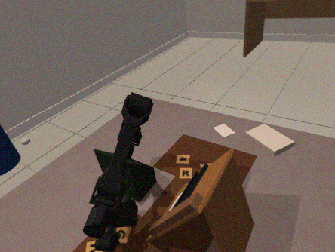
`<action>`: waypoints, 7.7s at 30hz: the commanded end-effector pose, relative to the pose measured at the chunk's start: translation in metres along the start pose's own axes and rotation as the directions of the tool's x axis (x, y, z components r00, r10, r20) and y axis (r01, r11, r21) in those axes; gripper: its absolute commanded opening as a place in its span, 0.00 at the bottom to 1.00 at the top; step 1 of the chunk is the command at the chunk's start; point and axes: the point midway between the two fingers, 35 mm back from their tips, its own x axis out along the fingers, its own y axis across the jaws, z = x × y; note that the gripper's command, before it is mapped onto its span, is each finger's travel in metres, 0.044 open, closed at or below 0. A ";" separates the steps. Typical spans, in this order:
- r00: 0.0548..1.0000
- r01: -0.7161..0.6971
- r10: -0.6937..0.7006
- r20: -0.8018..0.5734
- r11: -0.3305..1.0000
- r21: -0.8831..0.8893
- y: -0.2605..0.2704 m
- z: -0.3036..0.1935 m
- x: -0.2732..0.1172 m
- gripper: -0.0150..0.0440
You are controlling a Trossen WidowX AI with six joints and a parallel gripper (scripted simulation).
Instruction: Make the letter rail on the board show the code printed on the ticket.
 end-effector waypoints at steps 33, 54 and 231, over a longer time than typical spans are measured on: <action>0.967 0.254 -0.256 -0.007 0.953 0.166 -0.001 0.059 -0.073 0.25; 0.883 0.435 -0.467 0.054 0.854 0.287 0.026 0.119 -0.126 0.25; 0.589 -0.020 -0.307 0.747 0.919 0.393 0.248 0.277 -0.120 0.25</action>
